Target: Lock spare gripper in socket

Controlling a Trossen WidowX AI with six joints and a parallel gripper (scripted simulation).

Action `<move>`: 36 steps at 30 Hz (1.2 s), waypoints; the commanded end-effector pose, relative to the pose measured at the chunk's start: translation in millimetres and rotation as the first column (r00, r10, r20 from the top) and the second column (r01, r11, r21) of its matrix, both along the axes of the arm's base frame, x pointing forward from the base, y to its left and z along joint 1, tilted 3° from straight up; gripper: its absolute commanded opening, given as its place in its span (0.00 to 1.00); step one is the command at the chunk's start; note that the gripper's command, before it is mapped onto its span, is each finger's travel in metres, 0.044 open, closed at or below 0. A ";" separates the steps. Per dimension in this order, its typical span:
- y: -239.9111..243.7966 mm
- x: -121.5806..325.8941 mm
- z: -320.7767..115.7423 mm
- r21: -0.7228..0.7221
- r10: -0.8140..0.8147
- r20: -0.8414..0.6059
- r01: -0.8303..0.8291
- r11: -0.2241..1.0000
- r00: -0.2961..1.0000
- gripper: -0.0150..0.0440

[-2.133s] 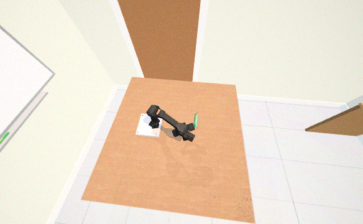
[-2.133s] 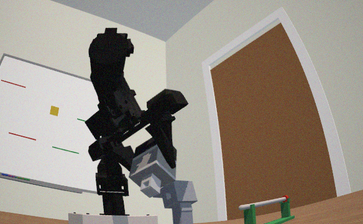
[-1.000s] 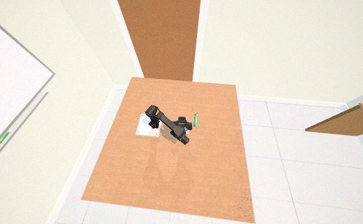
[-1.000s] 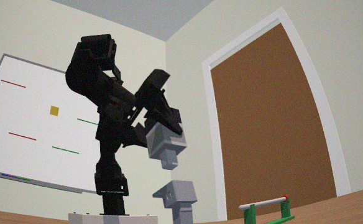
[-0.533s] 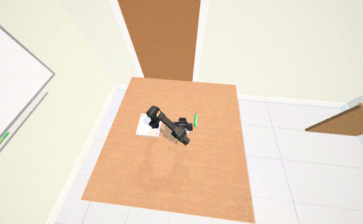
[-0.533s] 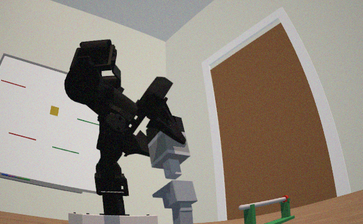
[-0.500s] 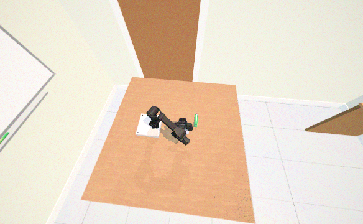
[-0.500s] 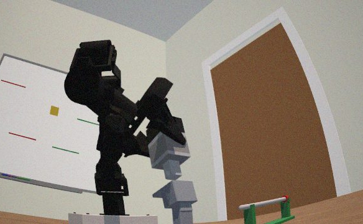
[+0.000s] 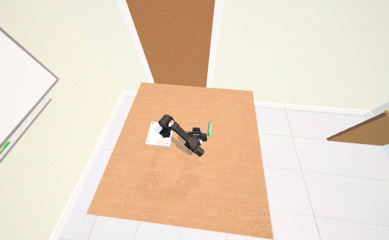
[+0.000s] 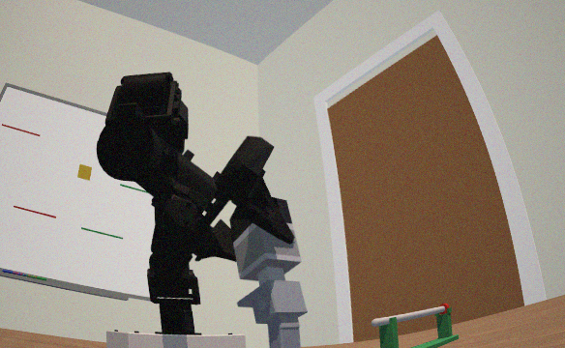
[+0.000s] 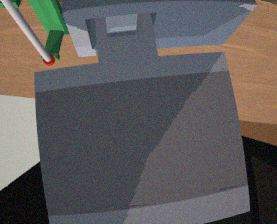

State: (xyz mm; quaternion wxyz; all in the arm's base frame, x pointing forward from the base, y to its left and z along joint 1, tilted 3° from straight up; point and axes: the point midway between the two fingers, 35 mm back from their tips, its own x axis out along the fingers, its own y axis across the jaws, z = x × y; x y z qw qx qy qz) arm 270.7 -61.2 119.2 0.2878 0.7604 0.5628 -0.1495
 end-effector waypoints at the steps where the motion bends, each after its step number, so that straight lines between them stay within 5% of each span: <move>1: 0.0 2.5 -3.9 0.010 -0.006 0.005 0.006 1.000 1.000 0.25; 27: -2.2 5.1 -20.9 0.007 -0.004 -0.002 0.004 1.000 1.000 0.25; 36: -2.2 5.1 -20.9 0.007 -0.004 -0.002 0.004 1.000 1.000 0.65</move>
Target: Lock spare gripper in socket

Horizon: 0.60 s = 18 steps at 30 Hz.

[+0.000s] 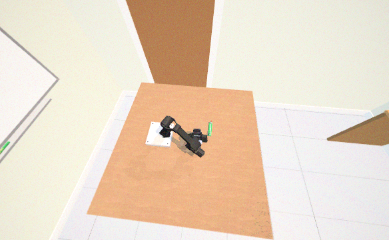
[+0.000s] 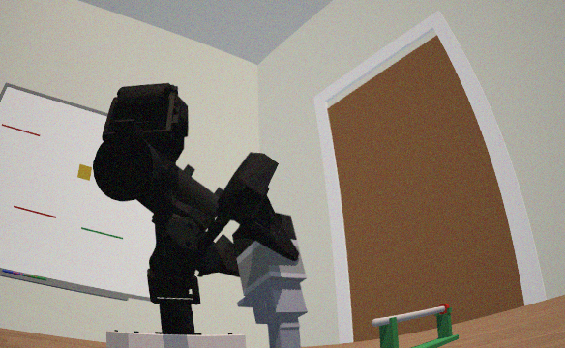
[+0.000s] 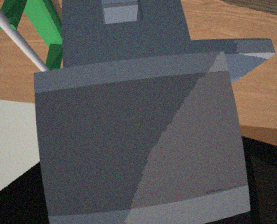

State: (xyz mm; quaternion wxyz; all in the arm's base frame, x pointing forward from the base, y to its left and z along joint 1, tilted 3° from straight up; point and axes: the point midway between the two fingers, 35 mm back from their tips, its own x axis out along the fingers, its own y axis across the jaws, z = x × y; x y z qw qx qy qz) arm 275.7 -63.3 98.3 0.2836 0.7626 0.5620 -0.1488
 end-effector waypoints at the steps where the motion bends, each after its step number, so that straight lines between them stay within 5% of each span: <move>1: -0.1 0.1 0.0 -0.001 0.000 0.000 0.000 1.000 1.000 0.70; 8: -0.1 0.1 0.0 -0.001 0.000 0.000 0.000 1.000 1.000 1.00; 18: 3.0 -5.3 18.9 0.006 -0.001 -0.007 0.002 1.000 1.000 1.00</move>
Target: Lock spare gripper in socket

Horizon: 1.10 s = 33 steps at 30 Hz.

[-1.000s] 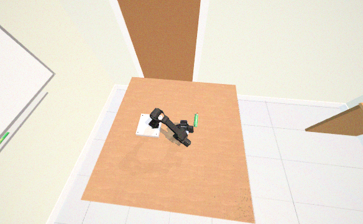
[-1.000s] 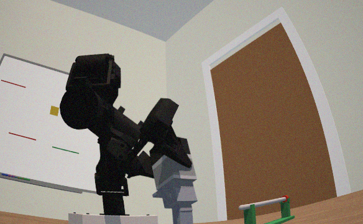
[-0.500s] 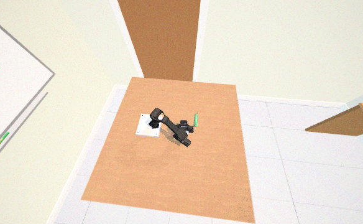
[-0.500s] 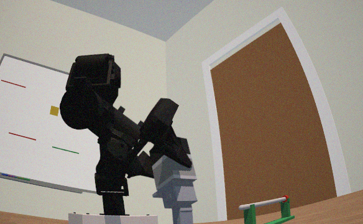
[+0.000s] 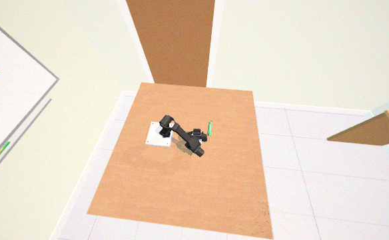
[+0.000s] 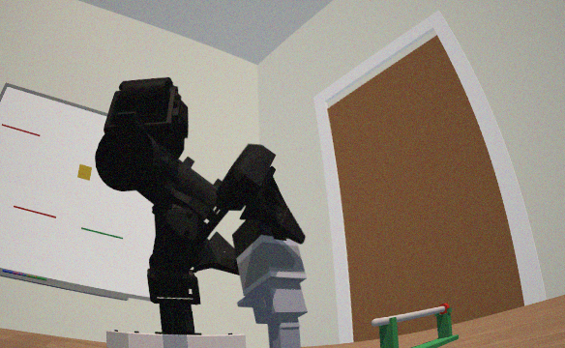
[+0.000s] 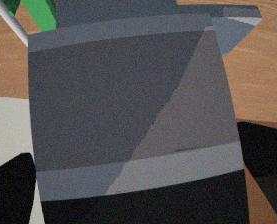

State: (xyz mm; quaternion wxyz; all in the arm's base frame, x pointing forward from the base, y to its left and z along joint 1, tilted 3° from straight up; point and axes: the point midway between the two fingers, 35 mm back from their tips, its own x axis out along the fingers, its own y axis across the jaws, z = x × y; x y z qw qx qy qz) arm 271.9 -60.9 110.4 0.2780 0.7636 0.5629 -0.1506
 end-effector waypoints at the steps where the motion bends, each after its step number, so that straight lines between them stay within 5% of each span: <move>1: 1.0 -2.1 9.1 -0.001 0.000 0.001 0.000 1.000 1.000 1.00; 33: 13.3 -17.4 74.6 0.008 -0.028 -0.020 0.028 1.000 0.999 1.00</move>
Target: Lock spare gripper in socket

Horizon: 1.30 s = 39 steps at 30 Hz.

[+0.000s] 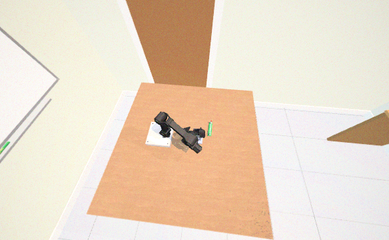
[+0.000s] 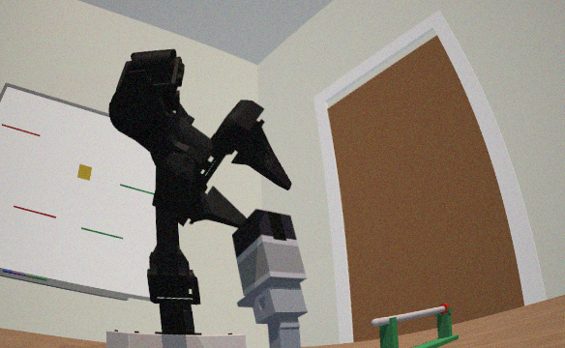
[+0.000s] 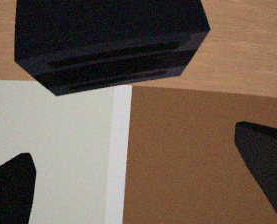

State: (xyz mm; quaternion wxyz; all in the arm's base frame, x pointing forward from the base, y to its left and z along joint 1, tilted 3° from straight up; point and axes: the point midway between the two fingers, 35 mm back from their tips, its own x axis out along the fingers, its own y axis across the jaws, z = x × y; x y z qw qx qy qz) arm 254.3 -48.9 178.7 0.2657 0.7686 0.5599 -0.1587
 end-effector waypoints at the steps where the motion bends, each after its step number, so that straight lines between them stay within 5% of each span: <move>1: 1.8 0.3 8.5 -0.006 -0.014 0.005 0.014 1.000 1.000 1.00; 25: 7.3 1.0 36.7 -0.041 -0.062 0.029 0.063 0.997 0.998 1.00; 35: 95.5 -16.2 38.3 -0.030 -0.066 0.031 0.067 0.997 0.997 0.56; 39: 96.9 -15.9 38.0 -0.040 -0.055 0.040 0.057 0.998 0.998 0.56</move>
